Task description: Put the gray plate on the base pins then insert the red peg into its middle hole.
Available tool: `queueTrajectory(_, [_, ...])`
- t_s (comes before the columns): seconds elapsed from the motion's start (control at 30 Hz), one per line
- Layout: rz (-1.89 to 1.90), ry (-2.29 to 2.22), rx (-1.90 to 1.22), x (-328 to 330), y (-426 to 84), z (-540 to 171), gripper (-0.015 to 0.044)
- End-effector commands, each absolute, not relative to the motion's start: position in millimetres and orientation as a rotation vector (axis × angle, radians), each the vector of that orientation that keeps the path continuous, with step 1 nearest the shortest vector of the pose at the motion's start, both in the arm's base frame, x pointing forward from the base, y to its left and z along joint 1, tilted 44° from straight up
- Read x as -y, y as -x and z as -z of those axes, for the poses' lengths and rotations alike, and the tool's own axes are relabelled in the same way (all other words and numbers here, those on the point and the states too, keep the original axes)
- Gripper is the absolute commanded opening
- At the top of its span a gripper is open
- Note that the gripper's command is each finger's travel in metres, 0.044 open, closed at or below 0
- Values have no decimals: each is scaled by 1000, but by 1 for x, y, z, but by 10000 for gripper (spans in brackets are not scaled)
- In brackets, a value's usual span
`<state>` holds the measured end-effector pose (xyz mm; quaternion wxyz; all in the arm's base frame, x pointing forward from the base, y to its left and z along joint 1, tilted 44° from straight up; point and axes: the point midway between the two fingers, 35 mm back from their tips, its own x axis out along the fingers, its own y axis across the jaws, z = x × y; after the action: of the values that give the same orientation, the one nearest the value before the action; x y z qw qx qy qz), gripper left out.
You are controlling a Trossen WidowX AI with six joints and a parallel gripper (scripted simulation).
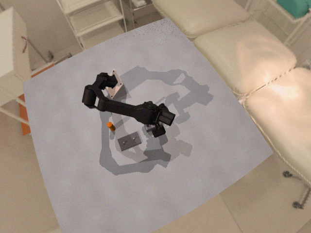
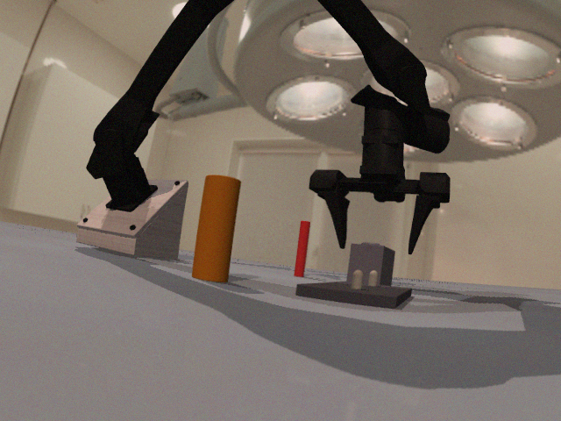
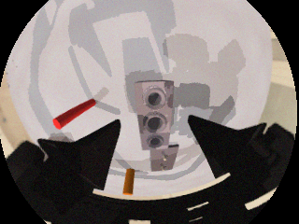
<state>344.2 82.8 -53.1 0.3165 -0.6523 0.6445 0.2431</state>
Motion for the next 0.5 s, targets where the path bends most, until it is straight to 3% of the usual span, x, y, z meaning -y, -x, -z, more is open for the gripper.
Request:
queueTrajectory(0.0, [-641,1725,-1696,-78,-345,58,440])
queueTrajectory(0.47, [-639,1725,-1697,-62,-345,74,440])
